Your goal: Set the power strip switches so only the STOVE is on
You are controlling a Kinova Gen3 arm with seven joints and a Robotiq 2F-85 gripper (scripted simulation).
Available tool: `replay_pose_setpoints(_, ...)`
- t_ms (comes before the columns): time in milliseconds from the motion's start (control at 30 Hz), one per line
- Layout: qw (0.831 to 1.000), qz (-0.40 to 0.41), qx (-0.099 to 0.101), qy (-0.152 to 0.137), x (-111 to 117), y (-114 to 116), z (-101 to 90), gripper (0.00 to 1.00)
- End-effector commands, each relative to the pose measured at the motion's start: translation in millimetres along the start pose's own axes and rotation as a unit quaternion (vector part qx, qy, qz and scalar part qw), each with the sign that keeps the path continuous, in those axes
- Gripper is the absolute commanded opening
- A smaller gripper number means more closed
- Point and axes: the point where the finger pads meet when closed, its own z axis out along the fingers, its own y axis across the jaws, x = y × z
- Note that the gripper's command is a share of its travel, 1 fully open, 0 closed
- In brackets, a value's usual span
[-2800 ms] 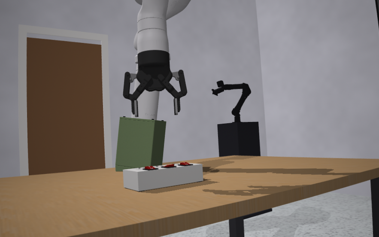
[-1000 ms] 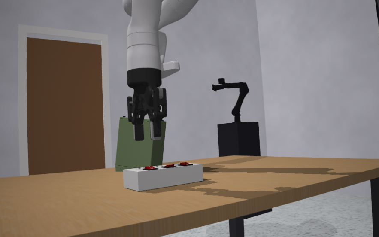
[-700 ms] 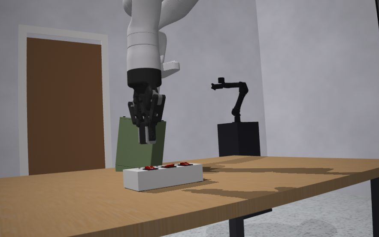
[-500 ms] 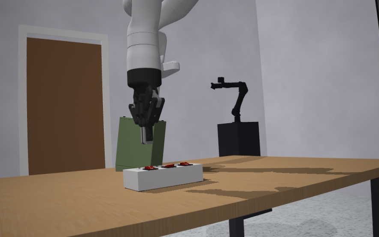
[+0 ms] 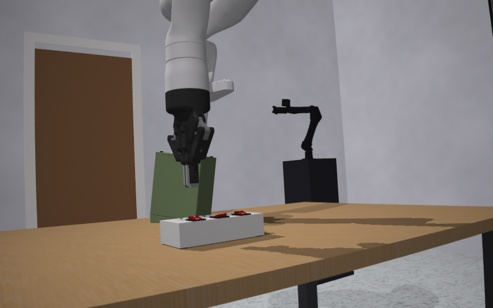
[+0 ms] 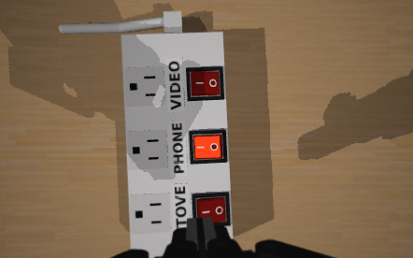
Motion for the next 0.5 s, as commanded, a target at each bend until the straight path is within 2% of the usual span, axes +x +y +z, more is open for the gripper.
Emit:
replay_pose_setpoints(0,1.0,0.0,-0.001,0.0,-0.3,0.5,-0.6,0.0)
replay_pose_setpoints(467,1.0,0.001,0.0,0.0,-0.3,0.8,4.0,0.0)
